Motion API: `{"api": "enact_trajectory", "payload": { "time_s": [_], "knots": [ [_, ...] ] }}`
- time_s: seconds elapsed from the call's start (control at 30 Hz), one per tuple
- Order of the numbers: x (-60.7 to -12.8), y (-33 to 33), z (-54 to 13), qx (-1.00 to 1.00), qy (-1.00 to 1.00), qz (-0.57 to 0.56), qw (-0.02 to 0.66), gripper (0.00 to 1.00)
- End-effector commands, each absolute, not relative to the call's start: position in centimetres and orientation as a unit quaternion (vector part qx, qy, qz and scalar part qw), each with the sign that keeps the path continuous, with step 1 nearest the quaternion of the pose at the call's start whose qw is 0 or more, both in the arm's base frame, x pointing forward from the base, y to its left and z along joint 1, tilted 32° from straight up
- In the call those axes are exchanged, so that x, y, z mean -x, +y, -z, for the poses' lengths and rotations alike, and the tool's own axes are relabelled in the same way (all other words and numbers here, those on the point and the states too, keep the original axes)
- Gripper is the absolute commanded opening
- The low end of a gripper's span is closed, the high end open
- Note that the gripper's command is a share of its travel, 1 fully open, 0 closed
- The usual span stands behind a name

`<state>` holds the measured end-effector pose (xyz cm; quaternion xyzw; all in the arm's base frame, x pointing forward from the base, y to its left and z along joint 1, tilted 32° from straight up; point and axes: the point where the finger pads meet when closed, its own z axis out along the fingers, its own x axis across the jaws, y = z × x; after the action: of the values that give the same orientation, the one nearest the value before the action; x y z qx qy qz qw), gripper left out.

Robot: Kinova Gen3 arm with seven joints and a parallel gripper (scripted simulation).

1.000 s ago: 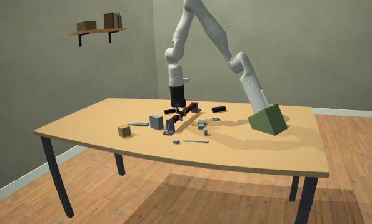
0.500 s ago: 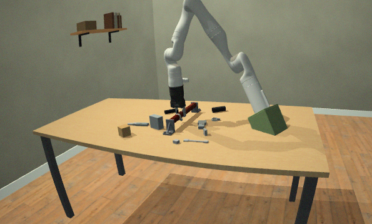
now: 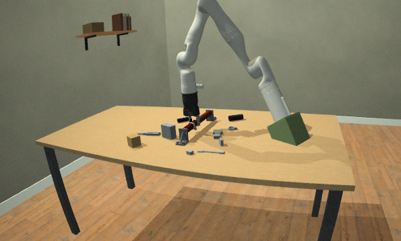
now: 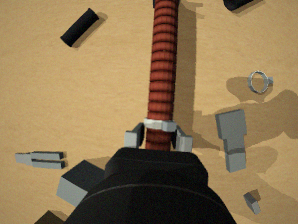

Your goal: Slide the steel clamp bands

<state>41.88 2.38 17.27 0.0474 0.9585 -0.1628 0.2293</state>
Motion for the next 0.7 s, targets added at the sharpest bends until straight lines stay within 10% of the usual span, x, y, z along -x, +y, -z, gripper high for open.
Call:
{"api": "enact_trajectory", "payload": {
  "time_s": [0.0, 0.67],
  "knots": [
    [-42.6, 3.7, -17.3, -0.045, 0.958, 0.151, 0.238, 0.75],
    [-42.6, 4.8, -17.0, -0.045, 0.958, 0.151, 0.238, 0.75]
  ]
}}
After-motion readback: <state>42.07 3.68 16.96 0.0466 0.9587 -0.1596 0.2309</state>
